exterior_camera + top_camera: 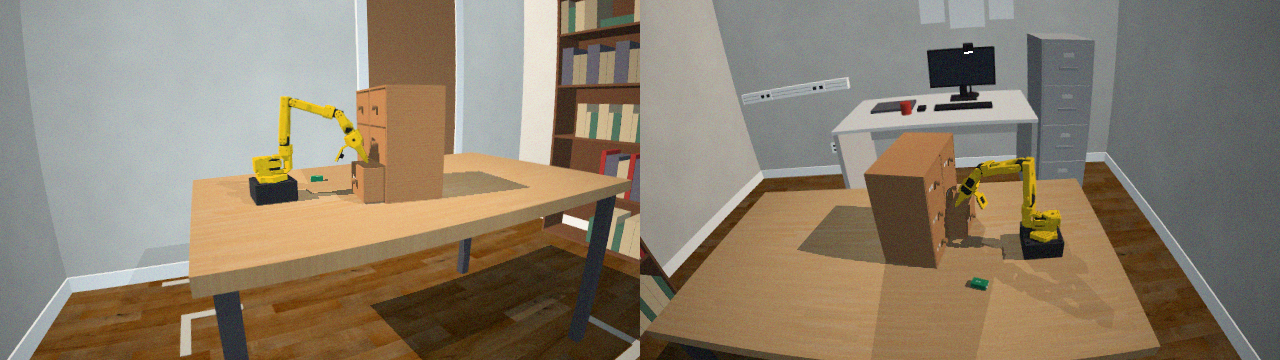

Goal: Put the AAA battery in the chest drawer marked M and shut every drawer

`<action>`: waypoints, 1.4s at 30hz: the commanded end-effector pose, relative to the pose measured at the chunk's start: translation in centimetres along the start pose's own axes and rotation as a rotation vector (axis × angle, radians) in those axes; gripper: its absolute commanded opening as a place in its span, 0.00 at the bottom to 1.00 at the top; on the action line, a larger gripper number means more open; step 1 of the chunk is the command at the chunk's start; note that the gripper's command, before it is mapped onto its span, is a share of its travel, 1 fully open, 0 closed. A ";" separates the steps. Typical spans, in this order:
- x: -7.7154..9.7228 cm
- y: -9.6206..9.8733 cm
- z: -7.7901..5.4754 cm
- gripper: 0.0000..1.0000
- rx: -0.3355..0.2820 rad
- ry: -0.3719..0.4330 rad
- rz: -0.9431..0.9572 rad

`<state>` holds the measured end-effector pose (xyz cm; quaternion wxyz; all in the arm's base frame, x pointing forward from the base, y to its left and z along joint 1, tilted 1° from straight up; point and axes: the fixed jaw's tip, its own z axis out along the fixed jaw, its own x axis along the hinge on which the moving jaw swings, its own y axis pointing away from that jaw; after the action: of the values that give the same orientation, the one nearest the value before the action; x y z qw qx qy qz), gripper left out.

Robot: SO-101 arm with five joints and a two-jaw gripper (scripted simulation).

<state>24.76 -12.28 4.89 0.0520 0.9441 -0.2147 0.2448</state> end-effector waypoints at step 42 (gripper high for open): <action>-1.9 0.1 -4.1 0.23 -0.001 0.007 0.015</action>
<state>22.26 -11.12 7.22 0.0518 0.9442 -0.2149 0.2443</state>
